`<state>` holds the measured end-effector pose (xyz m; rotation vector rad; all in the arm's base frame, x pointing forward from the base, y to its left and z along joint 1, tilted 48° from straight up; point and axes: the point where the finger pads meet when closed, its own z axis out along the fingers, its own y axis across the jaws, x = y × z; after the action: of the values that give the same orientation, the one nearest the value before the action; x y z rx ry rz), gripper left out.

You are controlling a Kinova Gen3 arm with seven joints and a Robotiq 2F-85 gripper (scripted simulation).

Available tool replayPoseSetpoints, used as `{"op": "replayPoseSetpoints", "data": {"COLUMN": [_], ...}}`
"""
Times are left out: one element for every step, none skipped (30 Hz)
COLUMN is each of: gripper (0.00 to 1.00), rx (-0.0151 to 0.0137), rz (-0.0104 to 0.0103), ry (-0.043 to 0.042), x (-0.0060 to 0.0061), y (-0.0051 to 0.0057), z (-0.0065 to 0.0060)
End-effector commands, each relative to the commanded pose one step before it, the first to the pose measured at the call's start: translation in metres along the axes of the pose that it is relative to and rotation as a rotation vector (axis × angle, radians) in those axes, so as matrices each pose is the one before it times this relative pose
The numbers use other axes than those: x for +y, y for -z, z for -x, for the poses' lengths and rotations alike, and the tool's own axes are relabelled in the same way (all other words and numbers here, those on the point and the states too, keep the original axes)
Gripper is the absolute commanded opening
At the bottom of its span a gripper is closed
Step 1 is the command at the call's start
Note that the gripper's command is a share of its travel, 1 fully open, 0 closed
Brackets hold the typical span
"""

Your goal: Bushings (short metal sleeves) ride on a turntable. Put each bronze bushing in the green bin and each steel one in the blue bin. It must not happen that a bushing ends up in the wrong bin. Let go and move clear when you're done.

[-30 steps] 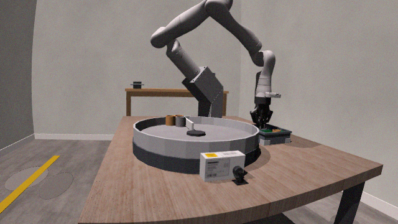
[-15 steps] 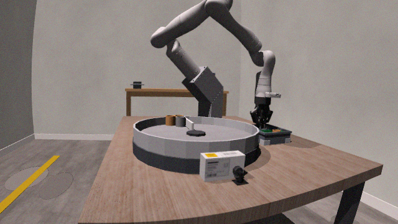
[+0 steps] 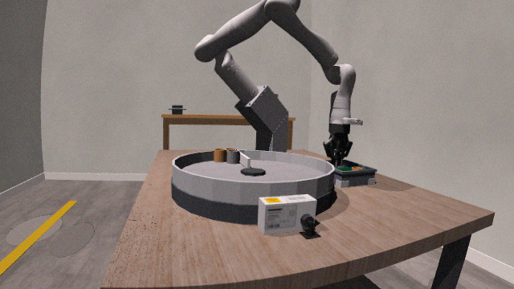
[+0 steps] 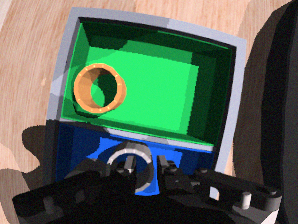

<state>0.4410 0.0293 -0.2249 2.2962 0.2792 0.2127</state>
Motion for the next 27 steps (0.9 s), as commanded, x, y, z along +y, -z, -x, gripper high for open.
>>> {"op": "replayPoseSetpoints", "data": {"gripper": [0.19, 0.19, 0.19, 0.19, 0.19, 0.19, 0.19, 0.19, 0.19, 0.19, 0.19, 0.19, 0.19, 0.19, 0.19, 0.19, 0.19, 0.19, 0.19, 0.19, 0.19, 0.19, 0.19, 0.19, 0.19, 0.19, 0.19], "rx": [0.00256, 0.0, 0.0, -0.00025, 0.00003, 0.00003, 0.00003, 0.0, 0.0, 0.00003, 0.0, 0.0, 0.0, 0.00003, 0.00003, 0.00003, 0.00003, 0.00003, 0.0, 0.0, 0.0, 0.0, 0.0, 0.0, 0.0, 0.0, 0.0], "rz": [-0.00115, 0.0, 0.0, 0.00004, -0.00001, -0.00001, -0.00001, 0.0, 0.0, -0.00001, 0.0, 0.0, 0.0, -0.00001, -0.00001, -0.00001, -0.00001, -0.00001, 0.0, 0.0, 0.0, 0.0, 0.0, 0.0, 0.0, 0.0, 0.0], "ry": [-0.00017, 0.0, 0.0, 0.00006, -0.00001, -0.00001, -0.00001, 0.0, 0.0, -0.00001, 0.0, 0.0, 0.0, -0.00001, -0.00001, -0.00001, -0.00001, -0.00001, 0.0, 0.0, 0.0, 0.0, 0.0, 0.0, 0.0, 0.0, 0.0], "x": [-0.00045, 0.0, 0.0, -0.00002, 0.0, 0.0, 0.0, 0.0, 0.0, 0.0, 0.0, 0.0, 0.0, 0.0, 0.0, 0.0, 0.0, 0.0, 0.0, 0.0, 0.0, 0.0, 0.0, 0.0, 0.0, 0.0, 0.0], "y": [0.00141, 0.0, 0.0, 0.00047, 0.00061, 0.00061, 0.00061, 0.0, 0.0, 0.00061, 0.0, 0.0, 0.0, 0.00061, 0.00061, 0.00061, 0.00061, 0.00061, 0.0, 0.0, 0.0, 0.0, 0.0, 0.0, 0.0, 0.0, 0.0], "z": [-0.00114, 0.0, 0.0, 0.00013, -0.00001, -0.00001, -0.00001, 0.0, 0.0, -0.00001, 0.0, 0.0, 0.0, -0.00001, -0.00001, -0.00001, -0.00001, -0.00001, 0.0, 0.0, 0.0, 0.0, 0.0, 0.0, 0.0, 0.0, 0.0]}}
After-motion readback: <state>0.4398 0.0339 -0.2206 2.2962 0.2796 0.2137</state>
